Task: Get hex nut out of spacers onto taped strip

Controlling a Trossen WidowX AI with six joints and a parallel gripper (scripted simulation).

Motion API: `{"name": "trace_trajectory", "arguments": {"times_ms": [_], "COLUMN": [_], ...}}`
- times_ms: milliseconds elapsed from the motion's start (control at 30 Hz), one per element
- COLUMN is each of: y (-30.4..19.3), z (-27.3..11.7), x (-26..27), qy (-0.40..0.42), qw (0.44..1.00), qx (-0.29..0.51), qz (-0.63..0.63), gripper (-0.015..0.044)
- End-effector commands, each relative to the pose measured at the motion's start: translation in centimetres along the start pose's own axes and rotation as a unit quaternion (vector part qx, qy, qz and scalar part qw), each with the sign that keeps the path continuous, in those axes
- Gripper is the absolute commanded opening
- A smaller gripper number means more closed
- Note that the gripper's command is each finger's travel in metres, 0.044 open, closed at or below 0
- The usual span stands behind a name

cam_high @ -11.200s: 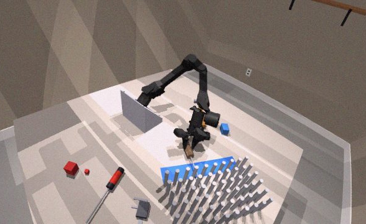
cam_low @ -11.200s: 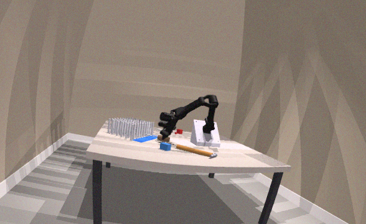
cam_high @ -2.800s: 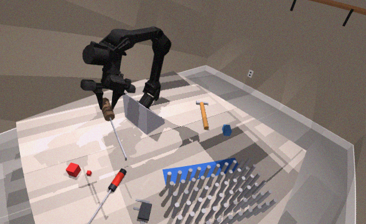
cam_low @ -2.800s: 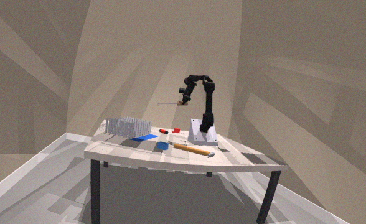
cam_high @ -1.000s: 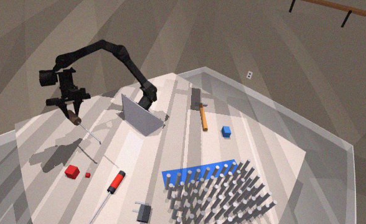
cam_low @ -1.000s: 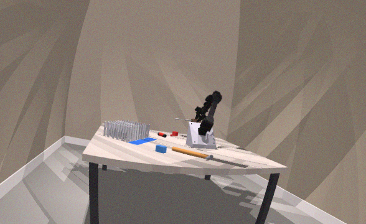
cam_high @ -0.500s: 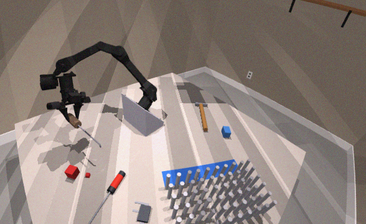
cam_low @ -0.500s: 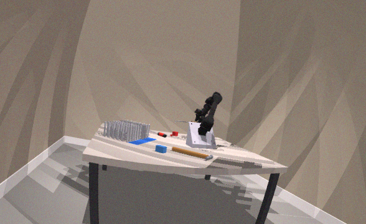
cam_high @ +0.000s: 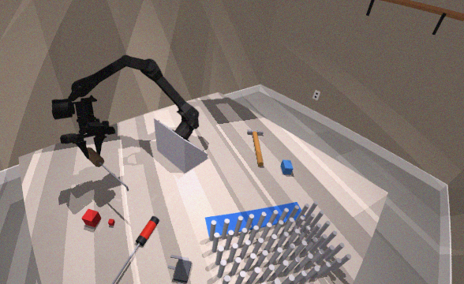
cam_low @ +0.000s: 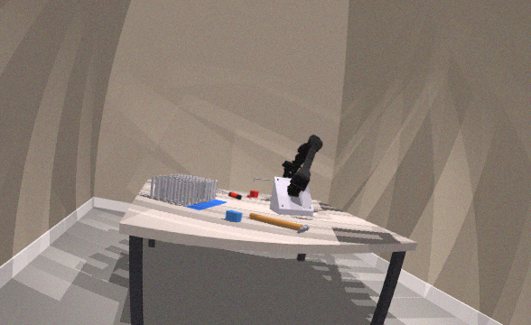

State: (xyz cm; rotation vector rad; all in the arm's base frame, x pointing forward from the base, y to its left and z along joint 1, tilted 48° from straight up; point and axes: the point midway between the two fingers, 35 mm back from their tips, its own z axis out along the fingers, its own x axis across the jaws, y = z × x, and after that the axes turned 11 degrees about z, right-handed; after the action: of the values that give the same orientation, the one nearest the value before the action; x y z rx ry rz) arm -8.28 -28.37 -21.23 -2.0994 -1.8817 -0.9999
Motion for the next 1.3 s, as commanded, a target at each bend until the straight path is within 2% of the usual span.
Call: {"name": "trace_trajectory", "arguments": {"times_ms": [0,1267], "y": [-0.3,-2.5], "z": [0.7,4.9], "x": [0.3,1.2], "qy": [0.003,0.003], "qw": [1.000,1.000], "qx": [-0.001,-0.001], "qz": [-0.001,0.000], "gripper": [0.0000,0.0000]}}
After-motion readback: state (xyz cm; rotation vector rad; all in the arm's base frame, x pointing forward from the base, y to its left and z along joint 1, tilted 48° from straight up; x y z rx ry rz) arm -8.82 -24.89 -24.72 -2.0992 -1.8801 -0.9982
